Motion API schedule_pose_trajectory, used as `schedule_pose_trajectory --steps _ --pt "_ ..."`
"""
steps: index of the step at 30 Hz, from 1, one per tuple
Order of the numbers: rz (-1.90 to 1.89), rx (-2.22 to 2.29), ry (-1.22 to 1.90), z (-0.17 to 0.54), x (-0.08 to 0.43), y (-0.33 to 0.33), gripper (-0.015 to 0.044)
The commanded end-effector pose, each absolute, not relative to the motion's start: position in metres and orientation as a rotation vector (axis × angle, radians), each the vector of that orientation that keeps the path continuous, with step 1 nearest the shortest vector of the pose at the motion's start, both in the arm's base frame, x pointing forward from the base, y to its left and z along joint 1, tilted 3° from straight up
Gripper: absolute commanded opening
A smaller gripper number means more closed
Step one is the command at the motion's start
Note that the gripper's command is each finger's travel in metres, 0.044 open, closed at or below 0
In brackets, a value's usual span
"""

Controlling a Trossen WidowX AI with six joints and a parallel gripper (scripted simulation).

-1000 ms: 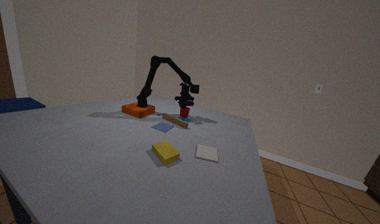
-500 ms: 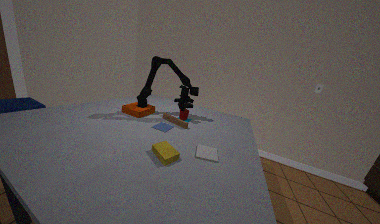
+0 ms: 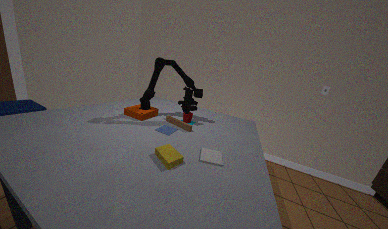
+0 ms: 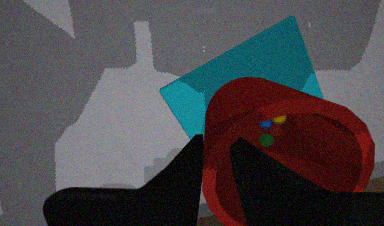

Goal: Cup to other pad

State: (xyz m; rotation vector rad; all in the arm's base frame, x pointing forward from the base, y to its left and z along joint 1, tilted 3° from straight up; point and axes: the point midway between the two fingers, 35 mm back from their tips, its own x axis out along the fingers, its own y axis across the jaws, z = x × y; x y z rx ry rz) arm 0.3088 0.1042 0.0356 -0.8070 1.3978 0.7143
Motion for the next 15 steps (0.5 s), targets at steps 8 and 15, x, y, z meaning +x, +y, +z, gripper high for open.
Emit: schedule_pose_trajectory --steps 8,15 --pt "0.714 -0.807 1.397 0.038 0.309 0.104 0.0128" --pt "0.713 -0.807 1.398 0.048 0.309 0.105 0.0128"
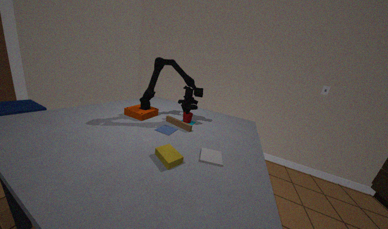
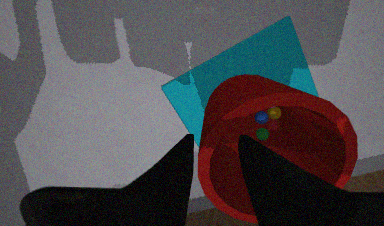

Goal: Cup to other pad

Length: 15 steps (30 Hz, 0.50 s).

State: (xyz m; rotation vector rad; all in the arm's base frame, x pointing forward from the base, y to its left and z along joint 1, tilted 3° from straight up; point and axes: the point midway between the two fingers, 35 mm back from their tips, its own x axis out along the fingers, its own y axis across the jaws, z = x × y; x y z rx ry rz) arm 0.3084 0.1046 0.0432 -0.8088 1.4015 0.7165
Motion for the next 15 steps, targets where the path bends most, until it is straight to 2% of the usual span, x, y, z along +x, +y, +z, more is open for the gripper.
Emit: schedule_pose_trajectory --steps 1,15 --pt "0.713 -0.807 1.398 0.05 0.309 0.105 0.0128" --pt "0.712 -0.808 1.401 0.07 0.308 0.106 0.0128"
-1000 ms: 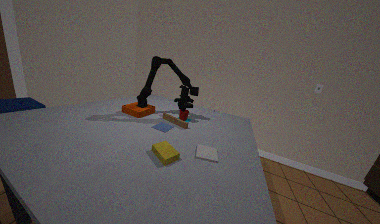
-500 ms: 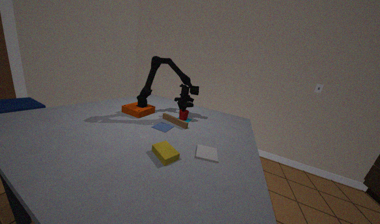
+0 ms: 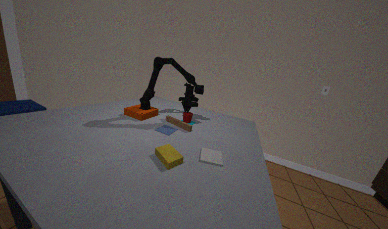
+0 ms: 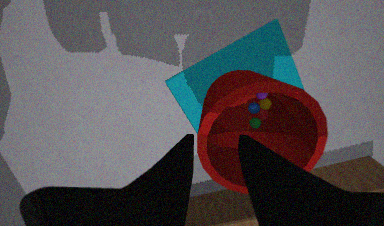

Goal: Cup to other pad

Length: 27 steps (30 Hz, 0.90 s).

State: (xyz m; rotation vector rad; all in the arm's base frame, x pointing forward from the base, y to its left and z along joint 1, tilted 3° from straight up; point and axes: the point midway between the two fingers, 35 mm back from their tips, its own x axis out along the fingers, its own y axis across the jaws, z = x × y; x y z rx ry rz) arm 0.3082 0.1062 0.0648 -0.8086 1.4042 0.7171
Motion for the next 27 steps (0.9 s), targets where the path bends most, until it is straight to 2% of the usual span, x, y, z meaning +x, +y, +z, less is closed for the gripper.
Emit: schedule_pose_trajectory --steps 1,12,24,27 --pt "0.712 -0.808 1.402 0.072 0.308 0.107 0.0128" --pt "0.712 -0.808 1.404 0.087 0.306 0.108 0.0128" --pt "0.717 -0.808 1.406 0.088 0.307 0.108 0.044" --pt "0.716 -0.808 1.405 0.098 0.307 0.109 0.044"
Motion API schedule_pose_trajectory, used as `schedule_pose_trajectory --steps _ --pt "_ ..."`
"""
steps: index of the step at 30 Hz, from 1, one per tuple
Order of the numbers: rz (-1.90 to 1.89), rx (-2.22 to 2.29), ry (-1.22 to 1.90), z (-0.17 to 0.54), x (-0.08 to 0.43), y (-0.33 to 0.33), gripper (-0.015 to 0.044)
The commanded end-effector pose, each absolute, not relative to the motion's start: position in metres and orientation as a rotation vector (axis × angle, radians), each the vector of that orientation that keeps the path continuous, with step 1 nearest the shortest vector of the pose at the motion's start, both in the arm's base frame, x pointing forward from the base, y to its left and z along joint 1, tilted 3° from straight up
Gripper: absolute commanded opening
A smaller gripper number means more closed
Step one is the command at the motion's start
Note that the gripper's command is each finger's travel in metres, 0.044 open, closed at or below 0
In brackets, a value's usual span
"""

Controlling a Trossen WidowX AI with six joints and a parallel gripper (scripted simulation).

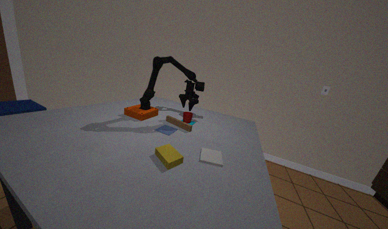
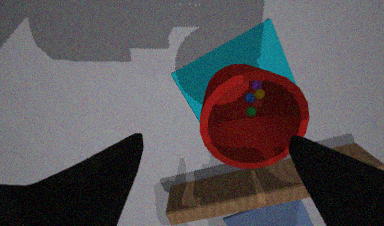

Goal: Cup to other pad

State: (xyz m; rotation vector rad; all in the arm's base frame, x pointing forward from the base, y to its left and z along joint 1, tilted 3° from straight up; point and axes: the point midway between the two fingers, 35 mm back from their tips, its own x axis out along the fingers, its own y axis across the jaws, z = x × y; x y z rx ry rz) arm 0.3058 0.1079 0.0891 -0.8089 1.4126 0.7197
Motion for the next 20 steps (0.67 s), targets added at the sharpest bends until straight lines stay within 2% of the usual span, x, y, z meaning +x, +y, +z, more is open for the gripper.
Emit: schedule_pose_trajectory --steps 1,14,20 --pt "0.715 -0.808 1.405 0.102 0.307 0.109 0.044" --pt "0.712 -0.807 1.404 0.145 0.305 0.112 0.044" --pt "0.717 -0.807 1.401 0.142 0.306 0.112 0.044"
